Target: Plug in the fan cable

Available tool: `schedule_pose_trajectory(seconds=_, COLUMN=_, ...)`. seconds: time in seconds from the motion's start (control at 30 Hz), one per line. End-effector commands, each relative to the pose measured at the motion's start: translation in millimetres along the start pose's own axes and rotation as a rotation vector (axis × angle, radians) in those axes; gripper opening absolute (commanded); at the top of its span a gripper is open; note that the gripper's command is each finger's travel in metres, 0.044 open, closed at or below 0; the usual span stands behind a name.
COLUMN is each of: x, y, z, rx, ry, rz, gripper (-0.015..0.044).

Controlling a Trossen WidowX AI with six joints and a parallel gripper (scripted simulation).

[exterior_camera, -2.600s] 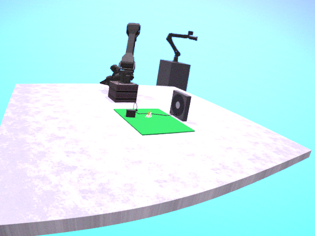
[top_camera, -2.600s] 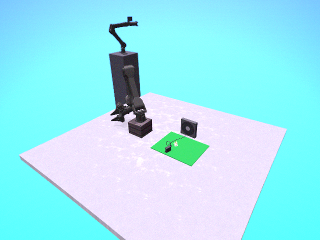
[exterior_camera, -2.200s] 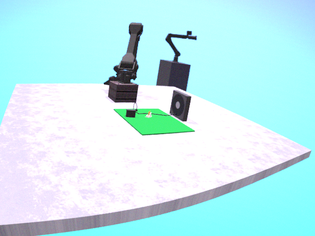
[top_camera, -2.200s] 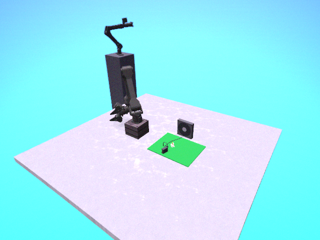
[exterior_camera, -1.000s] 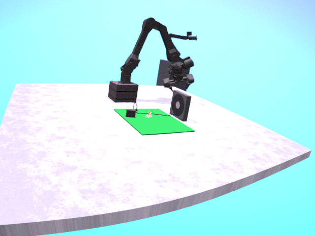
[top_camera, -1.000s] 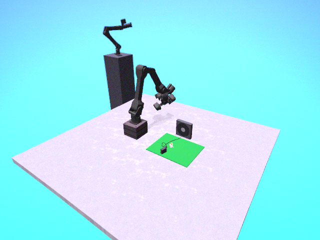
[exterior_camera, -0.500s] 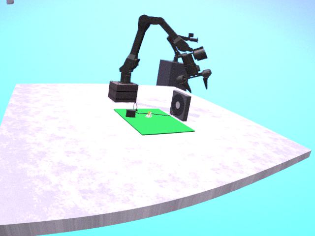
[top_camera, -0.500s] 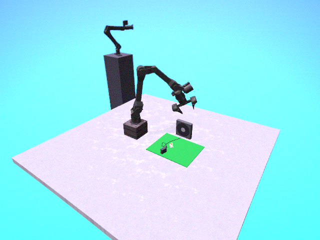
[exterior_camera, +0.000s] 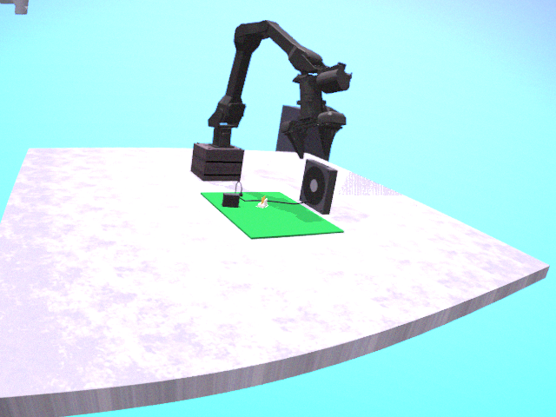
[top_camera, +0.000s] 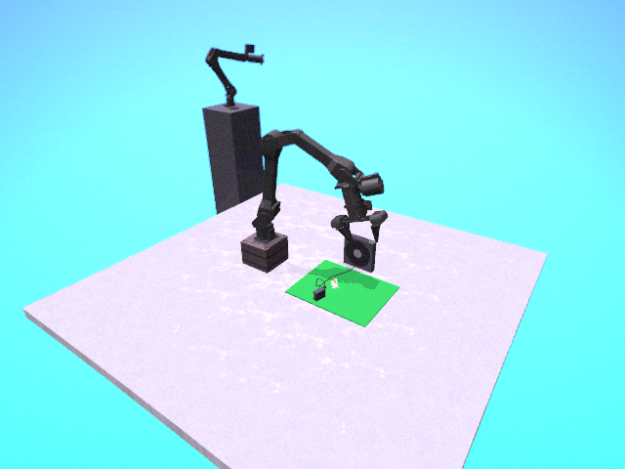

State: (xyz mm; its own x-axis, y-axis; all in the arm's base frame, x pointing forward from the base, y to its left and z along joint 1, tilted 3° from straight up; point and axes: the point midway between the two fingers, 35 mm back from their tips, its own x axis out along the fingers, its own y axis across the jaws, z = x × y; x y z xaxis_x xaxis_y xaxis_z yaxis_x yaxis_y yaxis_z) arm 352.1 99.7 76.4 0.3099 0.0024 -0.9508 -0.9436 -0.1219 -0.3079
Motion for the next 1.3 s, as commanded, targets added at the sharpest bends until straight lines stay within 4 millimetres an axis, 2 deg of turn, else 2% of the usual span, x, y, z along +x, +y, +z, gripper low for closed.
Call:
schedule_pose_trajectory(seconds=0.0, x=7.5, y=16.0, z=-58.2, rx=0.101, ry=0.115, rz=0.117, gripper=0.044)
schedule_pose_trajectory(seconds=0.17, x=6.0, y=53.7, z=-134.7, rx=0.249, ry=0.249, rz=0.308, gripper=0.044)
schedule_pose_trajectory(seconds=0.23, x=3.6, y=65.7, z=-152.6, rx=0.286, ry=0.278, rz=0.361, gripper=0.044)
schedule_pose_trajectory(seconds=0.33, x=3.2, y=67.3, z=-154.7, rx=0.29, ry=0.281, rz=0.368, gripper=0.044)
schedule_pose_trajectory(seconds=0.4, x=11.0, y=69.2, z=-154.8, rx=0.29, ry=0.281, rz=0.368, gripper=0.044)
schedule_pose_trajectory(seconds=0.57, x=58.7, y=86.2, z=-154.0, rx=0.29, ry=0.282, rz=0.368, gripper=0.044)
schedule_pose_trajectory(seconds=0.6, x=61.6, y=87.5, z=-153.9, rx=0.29, ry=0.282, rz=0.368, gripper=0.044)
schedule_pose_trajectory(seconds=0.8, x=64.2, y=88.3, z=-153.9, rx=0.29, ry=0.282, rz=0.368, gripper=0.044)
schedule_pose_trajectory(seconds=1.27, x=85.4, y=95.2, z=-153.6, rx=0.29, ry=0.282, rz=0.368, gripper=0.044)
